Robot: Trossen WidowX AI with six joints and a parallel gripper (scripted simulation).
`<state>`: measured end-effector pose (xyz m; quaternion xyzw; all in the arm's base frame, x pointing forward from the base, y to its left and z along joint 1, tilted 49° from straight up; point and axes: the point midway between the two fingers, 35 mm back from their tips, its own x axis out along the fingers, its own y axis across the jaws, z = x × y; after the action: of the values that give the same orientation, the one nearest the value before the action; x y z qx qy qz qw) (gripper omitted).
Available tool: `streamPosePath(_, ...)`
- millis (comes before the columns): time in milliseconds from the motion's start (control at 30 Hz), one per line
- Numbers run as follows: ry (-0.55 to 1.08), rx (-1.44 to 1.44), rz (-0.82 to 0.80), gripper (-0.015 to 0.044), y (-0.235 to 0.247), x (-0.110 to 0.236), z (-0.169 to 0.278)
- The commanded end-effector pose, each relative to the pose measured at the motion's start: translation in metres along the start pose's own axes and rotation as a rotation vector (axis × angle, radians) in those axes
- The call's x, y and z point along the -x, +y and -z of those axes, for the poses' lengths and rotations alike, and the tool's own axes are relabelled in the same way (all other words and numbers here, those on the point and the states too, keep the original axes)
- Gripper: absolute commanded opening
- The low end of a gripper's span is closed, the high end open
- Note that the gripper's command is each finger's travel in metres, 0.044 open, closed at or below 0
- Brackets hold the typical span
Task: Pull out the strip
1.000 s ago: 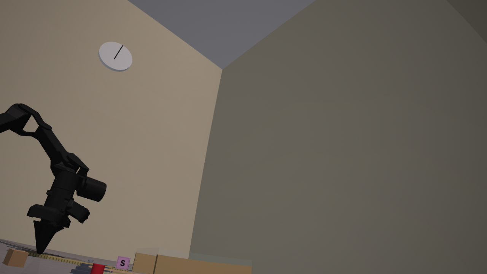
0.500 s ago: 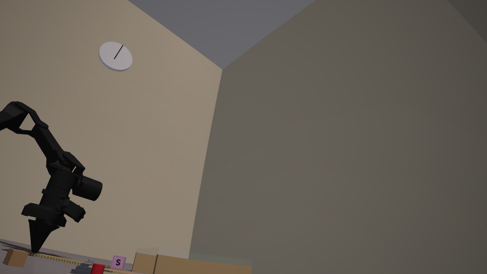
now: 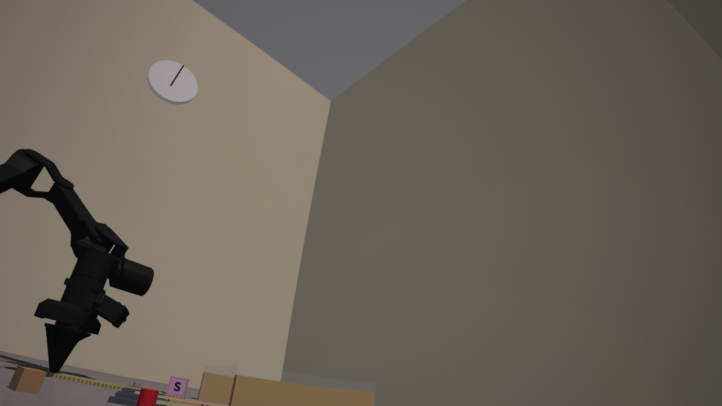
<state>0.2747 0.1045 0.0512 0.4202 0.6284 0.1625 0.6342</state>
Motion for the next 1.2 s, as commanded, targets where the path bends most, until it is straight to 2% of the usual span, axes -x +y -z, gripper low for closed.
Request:
streamPosePath(0,0.028,-0.009,0.006,0.0000,-0.001,-0.005,0.009)
streamPosePath(133,0.028,-0.009,0.006,0.0000,-0.001,-0.005,0.009)
streamPosePath(333,0.026,-0.008,0.008,0.0000,0.000,0.040,-0.002)
streamPosePath(467,0.028,-0.008,0.008,0.0000,0.000,0.042,-0.002)
streamPosePath(600,0.027,-0.100,0.009,0.0105,0.000,0.040,-0.022)
streamPosePath(1000,0.025,-0.107,0.010,0.0420,0.000,0.046,-0.070)
streamPosePath(1033,0.025,-0.107,0.010,0.0440,0.000,0.047,-0.074)
streamPosePath(1167,0.024,-0.106,0.010,0.0440,0.000,0.048,-0.091)
